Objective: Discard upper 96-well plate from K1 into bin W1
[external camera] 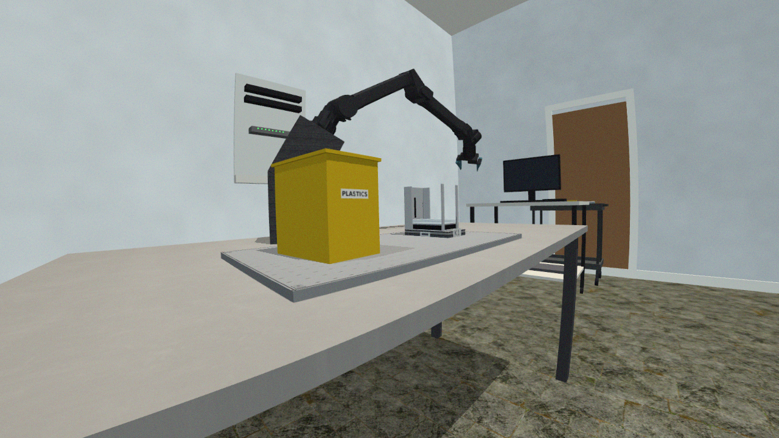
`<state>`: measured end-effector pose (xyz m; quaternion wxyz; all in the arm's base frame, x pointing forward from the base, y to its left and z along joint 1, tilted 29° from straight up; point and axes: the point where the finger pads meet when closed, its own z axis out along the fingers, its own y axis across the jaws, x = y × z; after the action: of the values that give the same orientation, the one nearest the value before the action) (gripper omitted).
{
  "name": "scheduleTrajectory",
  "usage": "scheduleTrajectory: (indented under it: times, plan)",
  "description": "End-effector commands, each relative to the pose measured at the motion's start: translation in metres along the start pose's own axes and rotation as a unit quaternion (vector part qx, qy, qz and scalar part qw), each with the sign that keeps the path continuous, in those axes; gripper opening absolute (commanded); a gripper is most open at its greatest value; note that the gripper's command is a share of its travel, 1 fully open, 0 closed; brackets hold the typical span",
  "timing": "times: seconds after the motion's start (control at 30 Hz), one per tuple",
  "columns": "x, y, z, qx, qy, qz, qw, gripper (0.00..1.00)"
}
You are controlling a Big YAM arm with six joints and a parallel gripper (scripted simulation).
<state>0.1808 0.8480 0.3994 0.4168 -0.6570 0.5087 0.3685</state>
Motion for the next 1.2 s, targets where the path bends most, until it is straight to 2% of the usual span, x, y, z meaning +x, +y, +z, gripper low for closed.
scheduleTrajectory:
  times: [0.0, 0.53, 0.57, 0.63, 0.7, 0.83, 0.87, 0.9, 0.93, 0.97, 1.03, 1.1, 1.13, 1.17]
  plan:
    - [-0.011, 0.0, -0.007, 0.002, -0.008, -0.003, 1.0, 1.0]
    - [-0.011, 0.0, -0.007, 0.002, -0.008, -0.003, 1.0, 1.0]
    - [-0.033, -0.012, -0.036, 0.02, -0.017, 0.012, 1.0, 1.0]
    - [-0.028, -0.021, -0.041, 0.033, -0.009, 0.033, 0.999, 1.0]
    - [-0.031, -0.03, -0.046, 0.034, -0.024, 0.028, 0.999, 1.0]
    - [-0.021, -0.044, -0.056, 0.034, -0.023, 0.024, 0.999, 1.0]
    - [-0.021, -0.045, -0.056, 0.034, -0.023, 0.023, 0.999, 1.0]
    - [0.007, -0.044, -0.034, 0.027, -0.001, 0.031, 0.999, 1.0]
    - [0.02, -0.043, -0.025, 0.025, 0.008, 0.034, 0.999, 1.0]
    - [0.014, -0.046, -0.038, 0.034, 0.015, 0.052, 0.998, 1.0]
    - [-0.003, -0.053, -0.062, 0.051, 0.012, 0.07, 0.996, 1.0]
    - [-0.003, -0.053, -0.062, 0.051, 0.012, 0.07, 0.996, 1.0]
    - [-0.007, -0.056, -0.063, 0.051, -0.002, 0.065, 0.997, 1.0]
    - [-0.004, -0.061, -0.065, 0.052, -0.003, 0.065, 0.997, 1.0]
